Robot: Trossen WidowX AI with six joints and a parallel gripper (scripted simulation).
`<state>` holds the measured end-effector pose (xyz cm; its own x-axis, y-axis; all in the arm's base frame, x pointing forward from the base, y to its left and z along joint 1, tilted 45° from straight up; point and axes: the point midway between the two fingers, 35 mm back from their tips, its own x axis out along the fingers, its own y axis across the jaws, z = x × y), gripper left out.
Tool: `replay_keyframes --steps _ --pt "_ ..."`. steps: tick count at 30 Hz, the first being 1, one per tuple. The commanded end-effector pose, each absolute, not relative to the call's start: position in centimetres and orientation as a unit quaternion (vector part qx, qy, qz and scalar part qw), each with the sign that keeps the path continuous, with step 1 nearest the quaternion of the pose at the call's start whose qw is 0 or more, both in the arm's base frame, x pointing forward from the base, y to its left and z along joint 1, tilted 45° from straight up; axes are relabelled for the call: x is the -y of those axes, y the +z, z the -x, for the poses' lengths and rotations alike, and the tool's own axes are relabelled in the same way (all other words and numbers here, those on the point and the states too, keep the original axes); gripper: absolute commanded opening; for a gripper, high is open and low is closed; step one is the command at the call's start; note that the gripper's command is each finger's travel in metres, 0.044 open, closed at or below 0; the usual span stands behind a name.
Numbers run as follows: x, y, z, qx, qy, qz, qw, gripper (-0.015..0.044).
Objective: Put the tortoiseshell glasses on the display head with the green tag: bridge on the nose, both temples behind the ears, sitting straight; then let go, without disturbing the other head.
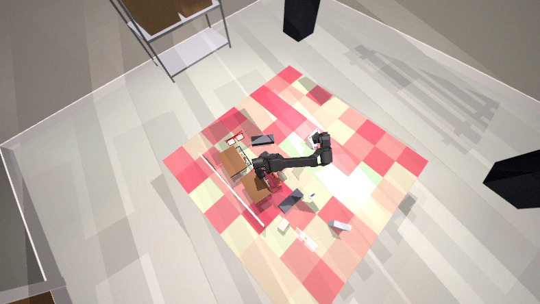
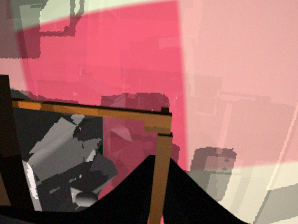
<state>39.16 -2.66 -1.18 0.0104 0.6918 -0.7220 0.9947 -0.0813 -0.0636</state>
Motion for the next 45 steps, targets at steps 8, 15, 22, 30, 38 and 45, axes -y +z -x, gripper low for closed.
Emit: replay_keyframes --steps 8,15,22,30,38,45 --pt "2.7 -1.4 -40.7 -0.631 -0.31 -0.669 0.242 0.0" --pt "2.6 -1.5 -41.6 -0.631 -0.31 -0.669 0.242 0.0" --pt "2.6 -1.6 -42.2 -0.631 -0.31 -0.669 0.242 0.0" --pt "2.6 -1.6 -42.3 -0.631 -0.309 -0.669 0.242 0.0" --pt "2.5 -1.7 -42.3 -0.631 -0.309 -0.669 0.242 0.0" --pt "2.3 -1.9 -42.3 -0.631 -0.309 -0.669 0.242 0.0"
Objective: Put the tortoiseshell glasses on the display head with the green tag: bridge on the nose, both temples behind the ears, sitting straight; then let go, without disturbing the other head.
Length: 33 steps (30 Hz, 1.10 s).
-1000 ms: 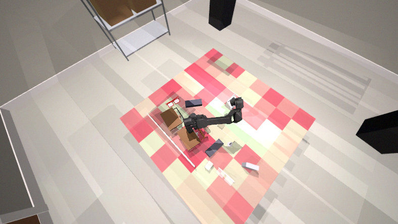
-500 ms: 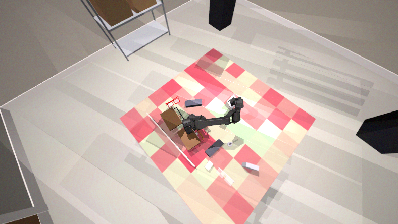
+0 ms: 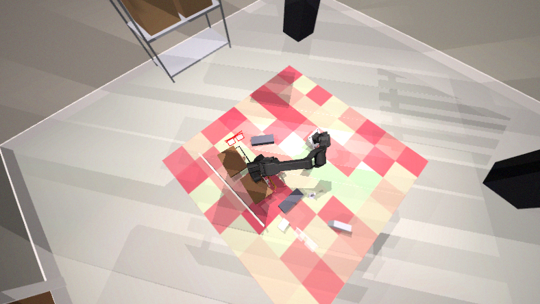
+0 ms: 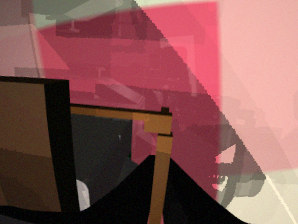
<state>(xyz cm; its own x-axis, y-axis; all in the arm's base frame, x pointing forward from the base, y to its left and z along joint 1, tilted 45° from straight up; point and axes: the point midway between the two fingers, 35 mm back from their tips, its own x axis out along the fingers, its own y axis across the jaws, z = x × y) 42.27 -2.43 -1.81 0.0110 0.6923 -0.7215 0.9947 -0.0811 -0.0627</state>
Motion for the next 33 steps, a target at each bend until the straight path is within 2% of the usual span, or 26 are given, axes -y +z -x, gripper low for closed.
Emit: replay_keyframes --steps 1,6,10,33 --pt "2.2 -2.0 -42.3 -0.631 -0.309 -0.669 0.242 0.0" --pt "2.1 -2.1 -42.3 -0.631 -0.309 -0.669 0.242 0.0" --pt "2.3 -2.0 -42.3 -0.632 -0.308 -0.667 0.245 0.0105" --pt "4.7 0.7 -41.8 -0.65 -0.319 -0.649 0.235 0.0108"
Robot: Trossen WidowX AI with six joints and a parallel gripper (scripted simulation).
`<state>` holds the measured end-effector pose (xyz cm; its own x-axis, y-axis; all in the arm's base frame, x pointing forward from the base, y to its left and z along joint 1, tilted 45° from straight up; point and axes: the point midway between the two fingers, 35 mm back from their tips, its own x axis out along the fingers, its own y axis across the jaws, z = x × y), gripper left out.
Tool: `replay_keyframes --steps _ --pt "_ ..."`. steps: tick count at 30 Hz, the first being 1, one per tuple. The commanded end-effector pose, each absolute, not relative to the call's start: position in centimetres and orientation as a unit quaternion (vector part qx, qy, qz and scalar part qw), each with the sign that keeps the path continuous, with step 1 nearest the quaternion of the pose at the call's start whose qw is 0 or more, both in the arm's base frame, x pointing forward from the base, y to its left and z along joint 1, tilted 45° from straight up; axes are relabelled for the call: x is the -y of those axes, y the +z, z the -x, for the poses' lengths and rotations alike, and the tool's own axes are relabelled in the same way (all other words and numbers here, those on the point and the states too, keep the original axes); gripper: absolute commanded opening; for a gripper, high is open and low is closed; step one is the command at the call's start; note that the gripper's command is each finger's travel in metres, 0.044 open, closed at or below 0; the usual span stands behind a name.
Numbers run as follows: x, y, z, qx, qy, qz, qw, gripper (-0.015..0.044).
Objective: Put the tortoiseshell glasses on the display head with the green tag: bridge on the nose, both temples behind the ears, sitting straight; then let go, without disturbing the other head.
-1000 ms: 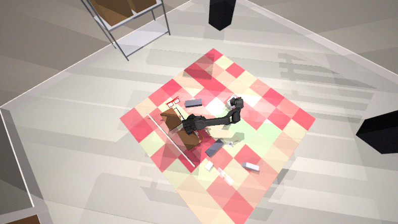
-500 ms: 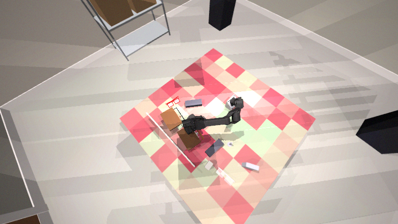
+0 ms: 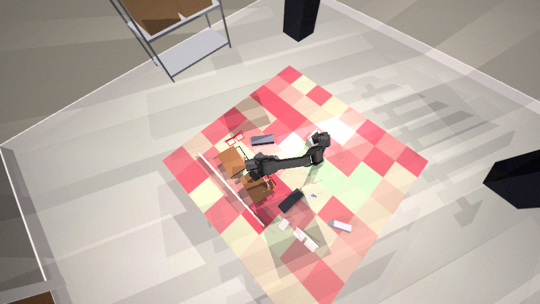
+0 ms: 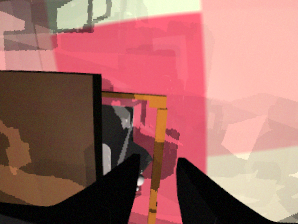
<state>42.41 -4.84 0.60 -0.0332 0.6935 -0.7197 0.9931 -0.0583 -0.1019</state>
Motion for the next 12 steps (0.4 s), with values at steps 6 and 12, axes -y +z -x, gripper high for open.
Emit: replay_keyframes --steps 6,12 --pt "5.0 1.4 -38.9 -0.65 -0.319 -0.648 0.234 0.0108" --pt "5.5 2.0 -37.4 -0.65 -0.32 -0.648 0.234 0.0108"
